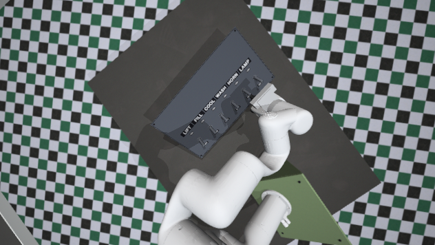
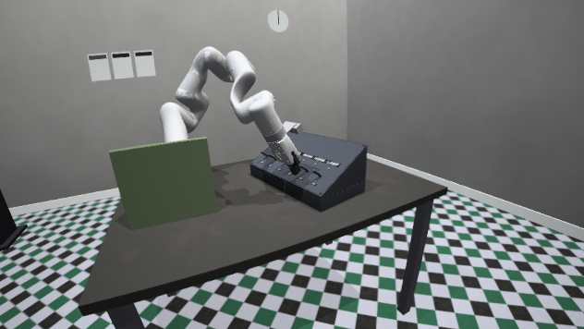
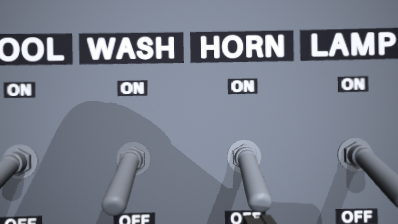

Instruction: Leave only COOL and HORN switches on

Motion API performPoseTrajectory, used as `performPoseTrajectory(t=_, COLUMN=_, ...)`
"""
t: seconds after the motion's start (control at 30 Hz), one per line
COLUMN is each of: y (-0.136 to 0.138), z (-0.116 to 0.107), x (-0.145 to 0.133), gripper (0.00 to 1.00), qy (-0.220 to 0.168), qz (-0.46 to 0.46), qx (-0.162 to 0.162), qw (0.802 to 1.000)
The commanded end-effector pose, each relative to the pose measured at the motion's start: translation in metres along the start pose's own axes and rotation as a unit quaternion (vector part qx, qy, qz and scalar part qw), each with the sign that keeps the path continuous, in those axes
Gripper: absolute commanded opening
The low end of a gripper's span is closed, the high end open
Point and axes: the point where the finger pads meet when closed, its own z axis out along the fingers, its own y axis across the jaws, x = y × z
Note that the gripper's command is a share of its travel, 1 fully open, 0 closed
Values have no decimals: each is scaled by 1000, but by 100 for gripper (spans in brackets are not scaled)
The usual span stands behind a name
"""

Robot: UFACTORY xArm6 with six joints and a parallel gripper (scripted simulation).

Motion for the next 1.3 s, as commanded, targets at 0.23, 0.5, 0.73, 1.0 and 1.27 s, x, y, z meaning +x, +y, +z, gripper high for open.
performPoseTrajectory(t=0.23, y=1, z=-1, x=9, gripper=0, qy=1, qz=-1, qx=-1, qw=1000)
performPoseTrajectory(t=0.5, y=1, z=-1, x=17, gripper=0, qy=1, qz=-1, qx=-1, qw=1000)
performPoseTrajectory(t=0.73, y=1, z=-1, x=22, gripper=0, qy=1, qz=-1, qx=-1, qw=1000)
performPoseTrajectory(t=1.0, y=1, z=-1, x=26, gripper=0, qy=1, qz=-1, qx=-1, qw=1000)
performPoseTrajectory(t=1.27, y=1, z=-1, x=28, gripper=0, qy=1, qz=-1, qx=-1, qw=1000)
